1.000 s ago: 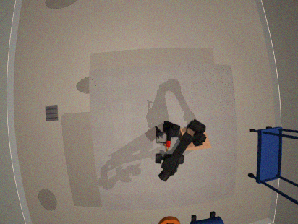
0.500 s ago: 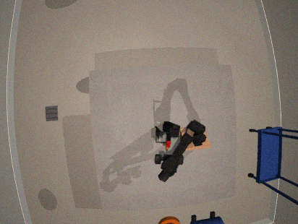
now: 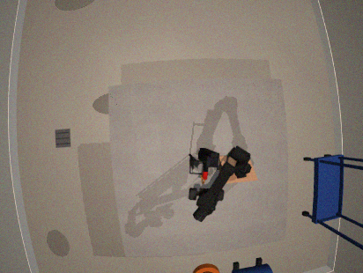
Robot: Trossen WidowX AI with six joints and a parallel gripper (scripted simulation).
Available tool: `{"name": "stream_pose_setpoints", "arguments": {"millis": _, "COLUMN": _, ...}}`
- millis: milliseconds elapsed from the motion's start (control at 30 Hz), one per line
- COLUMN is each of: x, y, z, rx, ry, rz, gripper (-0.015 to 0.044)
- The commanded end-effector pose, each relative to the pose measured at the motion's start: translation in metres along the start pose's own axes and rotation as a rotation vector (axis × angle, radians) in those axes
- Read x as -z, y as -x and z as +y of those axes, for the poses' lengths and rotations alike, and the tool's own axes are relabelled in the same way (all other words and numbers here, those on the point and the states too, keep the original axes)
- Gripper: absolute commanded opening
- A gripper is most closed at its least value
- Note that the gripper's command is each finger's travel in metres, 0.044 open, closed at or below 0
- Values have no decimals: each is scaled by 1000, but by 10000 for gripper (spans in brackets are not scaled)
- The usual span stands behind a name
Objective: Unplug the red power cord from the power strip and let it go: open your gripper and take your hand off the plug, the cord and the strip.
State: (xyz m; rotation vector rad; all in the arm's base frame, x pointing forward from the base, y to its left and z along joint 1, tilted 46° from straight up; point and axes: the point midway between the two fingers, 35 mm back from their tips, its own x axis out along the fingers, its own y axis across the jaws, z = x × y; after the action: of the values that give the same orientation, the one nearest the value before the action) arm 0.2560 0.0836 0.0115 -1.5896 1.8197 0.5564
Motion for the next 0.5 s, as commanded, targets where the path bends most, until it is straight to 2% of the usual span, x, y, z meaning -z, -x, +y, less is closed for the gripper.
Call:
{"name": "stream_pose_setpoints", "arguments": {"millis": 0, "x": -1, "y": 0, "z": 1, "rx": -4, "ry": -4, "rz": -3, "gripper": 0}}
{"name": "stream_pose_setpoints", "arguments": {"millis": 467, "x": -1, "y": 1, "z": -1, "rx": -4, "ry": -4, "rz": -3, "gripper": 0}}
